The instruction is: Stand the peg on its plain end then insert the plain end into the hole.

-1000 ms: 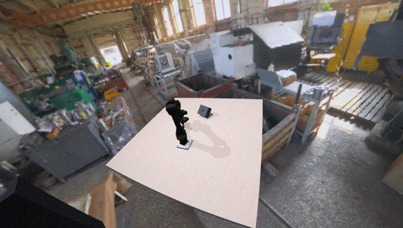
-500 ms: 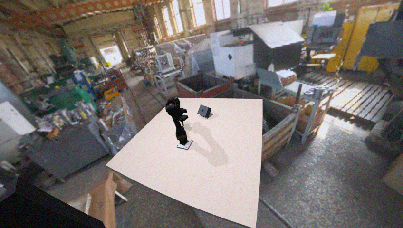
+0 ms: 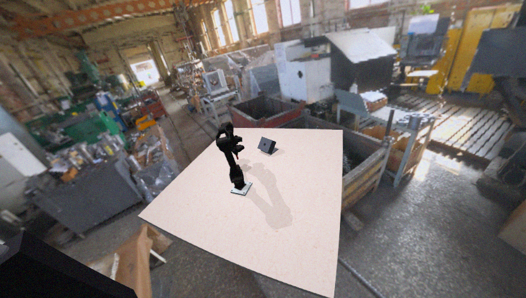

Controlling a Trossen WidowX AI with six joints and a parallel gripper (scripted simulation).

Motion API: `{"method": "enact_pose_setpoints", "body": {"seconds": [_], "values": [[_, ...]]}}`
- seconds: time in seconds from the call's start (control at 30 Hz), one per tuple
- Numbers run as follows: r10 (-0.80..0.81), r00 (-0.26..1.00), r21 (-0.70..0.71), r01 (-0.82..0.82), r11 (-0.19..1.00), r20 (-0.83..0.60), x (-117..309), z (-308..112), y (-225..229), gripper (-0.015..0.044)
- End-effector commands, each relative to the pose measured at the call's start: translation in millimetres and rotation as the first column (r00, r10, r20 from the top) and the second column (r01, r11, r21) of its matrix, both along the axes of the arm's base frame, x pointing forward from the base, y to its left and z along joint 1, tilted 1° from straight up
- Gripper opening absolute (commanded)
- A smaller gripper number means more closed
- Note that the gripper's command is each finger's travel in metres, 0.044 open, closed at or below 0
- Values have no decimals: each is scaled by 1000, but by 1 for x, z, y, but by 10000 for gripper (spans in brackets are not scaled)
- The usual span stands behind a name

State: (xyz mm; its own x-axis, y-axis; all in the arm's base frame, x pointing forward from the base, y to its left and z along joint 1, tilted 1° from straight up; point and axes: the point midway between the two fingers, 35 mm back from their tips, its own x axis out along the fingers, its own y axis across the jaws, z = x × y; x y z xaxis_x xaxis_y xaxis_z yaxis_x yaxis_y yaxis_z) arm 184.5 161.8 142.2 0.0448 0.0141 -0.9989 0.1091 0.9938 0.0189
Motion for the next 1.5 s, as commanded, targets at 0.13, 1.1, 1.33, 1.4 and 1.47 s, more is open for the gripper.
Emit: {"method": "enact_pose_setpoints", "body": {"seconds": [0.13, 1.1, 1.33, 1.4, 1.47], "values": [[-23, 999, 9, 23, 1000, 25, 5, 9, -2, 0], [-363, 870, 136, 337, 932, 333, 64, 17, -28, 0], [-445, 805, 187, 404, 896, 392, 77, 22, -36, 0], [-468, 784, 203, 422, 884, 408, 81, 24, -39, 0], [-490, 762, 219, 439, 871, 422, 84, 26, -41, 0]]}}
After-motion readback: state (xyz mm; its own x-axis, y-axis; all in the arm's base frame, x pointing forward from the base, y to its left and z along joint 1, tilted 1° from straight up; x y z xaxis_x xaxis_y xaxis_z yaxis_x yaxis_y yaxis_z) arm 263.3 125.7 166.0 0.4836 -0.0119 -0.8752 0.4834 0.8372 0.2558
